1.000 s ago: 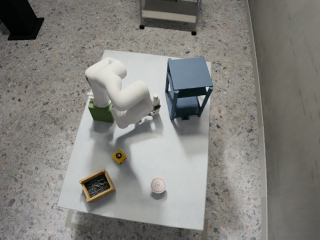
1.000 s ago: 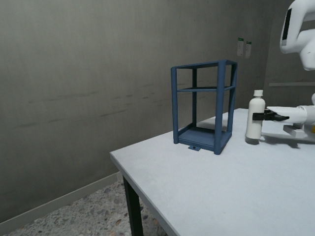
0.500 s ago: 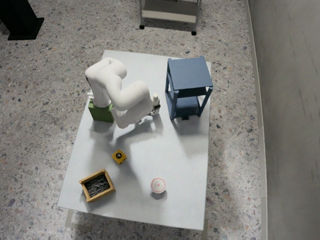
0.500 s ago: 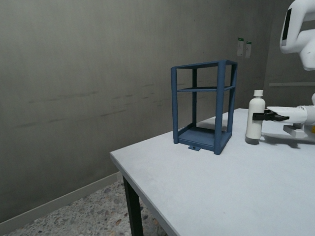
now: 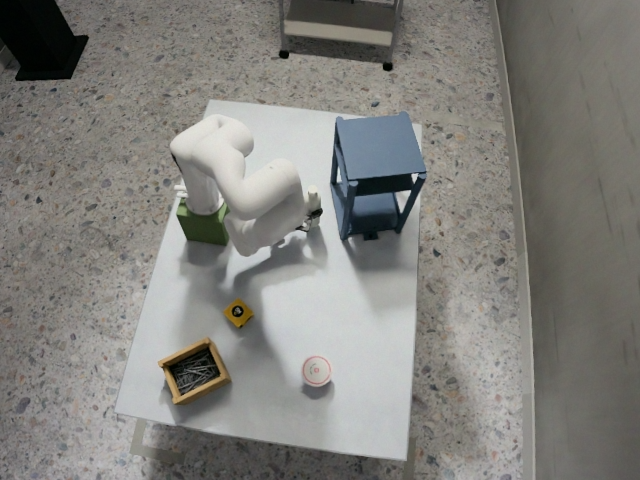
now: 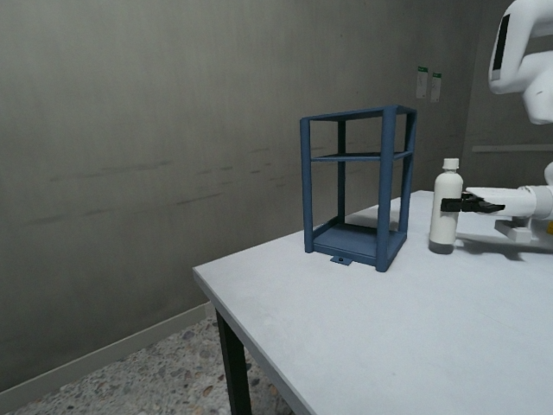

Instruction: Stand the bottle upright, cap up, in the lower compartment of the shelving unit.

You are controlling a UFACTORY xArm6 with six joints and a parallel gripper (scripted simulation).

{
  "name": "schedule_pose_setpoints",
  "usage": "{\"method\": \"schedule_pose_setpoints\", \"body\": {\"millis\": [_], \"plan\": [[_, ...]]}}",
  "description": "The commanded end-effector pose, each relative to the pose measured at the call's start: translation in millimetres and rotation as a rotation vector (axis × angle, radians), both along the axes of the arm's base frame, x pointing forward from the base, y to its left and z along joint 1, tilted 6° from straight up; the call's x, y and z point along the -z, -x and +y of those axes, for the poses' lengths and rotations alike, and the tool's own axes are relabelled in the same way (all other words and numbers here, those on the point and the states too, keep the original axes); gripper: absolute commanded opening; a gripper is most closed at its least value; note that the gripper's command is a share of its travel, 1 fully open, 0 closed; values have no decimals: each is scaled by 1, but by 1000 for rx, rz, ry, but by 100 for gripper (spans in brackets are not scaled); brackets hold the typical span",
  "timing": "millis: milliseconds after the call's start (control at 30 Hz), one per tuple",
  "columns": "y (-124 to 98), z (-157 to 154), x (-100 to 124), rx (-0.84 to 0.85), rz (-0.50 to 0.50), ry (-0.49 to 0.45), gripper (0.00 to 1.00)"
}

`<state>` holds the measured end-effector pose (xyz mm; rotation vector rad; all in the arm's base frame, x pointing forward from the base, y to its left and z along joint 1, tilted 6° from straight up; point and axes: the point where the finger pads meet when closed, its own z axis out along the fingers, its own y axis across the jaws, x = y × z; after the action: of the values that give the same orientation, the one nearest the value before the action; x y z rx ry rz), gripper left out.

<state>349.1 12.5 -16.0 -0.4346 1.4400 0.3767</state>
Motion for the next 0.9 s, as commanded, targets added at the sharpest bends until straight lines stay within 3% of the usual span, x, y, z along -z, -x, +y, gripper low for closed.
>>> {"method": "schedule_pose_setpoints", "body": {"millis": [0, 867], "plan": [[-5, 3, -1, 0, -1, 0, 0], [-48, 28, -5, 0, -1, 0, 0]]}}
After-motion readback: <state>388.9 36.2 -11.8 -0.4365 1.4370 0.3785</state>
